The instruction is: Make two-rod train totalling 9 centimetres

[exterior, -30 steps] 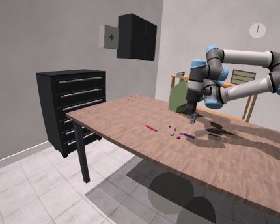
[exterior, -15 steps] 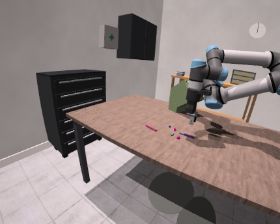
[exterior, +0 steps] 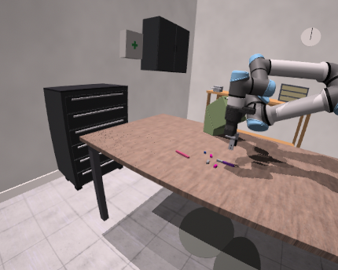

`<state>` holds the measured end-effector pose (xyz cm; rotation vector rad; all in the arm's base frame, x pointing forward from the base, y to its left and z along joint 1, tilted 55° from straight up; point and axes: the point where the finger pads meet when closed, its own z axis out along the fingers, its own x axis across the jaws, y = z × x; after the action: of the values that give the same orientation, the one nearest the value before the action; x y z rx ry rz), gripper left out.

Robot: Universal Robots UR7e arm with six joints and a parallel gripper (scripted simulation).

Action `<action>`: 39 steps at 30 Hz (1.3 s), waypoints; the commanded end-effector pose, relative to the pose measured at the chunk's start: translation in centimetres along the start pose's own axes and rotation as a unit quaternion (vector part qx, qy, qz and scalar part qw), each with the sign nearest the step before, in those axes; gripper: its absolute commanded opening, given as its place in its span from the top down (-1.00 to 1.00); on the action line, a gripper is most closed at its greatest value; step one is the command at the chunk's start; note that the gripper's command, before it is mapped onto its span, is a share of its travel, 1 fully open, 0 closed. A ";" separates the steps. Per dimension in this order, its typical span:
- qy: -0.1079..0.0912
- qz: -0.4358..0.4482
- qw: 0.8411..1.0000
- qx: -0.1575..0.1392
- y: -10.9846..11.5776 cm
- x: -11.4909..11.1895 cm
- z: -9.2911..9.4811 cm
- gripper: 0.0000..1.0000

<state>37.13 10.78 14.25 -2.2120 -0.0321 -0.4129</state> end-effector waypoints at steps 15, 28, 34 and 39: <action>0.000 0.000 1.000 0.000 0.0 0.0 -6.4 -1.00; 0.000 0.000 1.000 0.000 0.0 0.0 -8.8 -1.00; 0.000 0.000 1.000 0.000 0.0 0.0 -8.8 -1.00; 0.000 0.000 1.000 0.000 0.0 0.0 -8.8 -1.00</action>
<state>34.68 4.07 19.27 -2.2123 -0.0321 -0.4138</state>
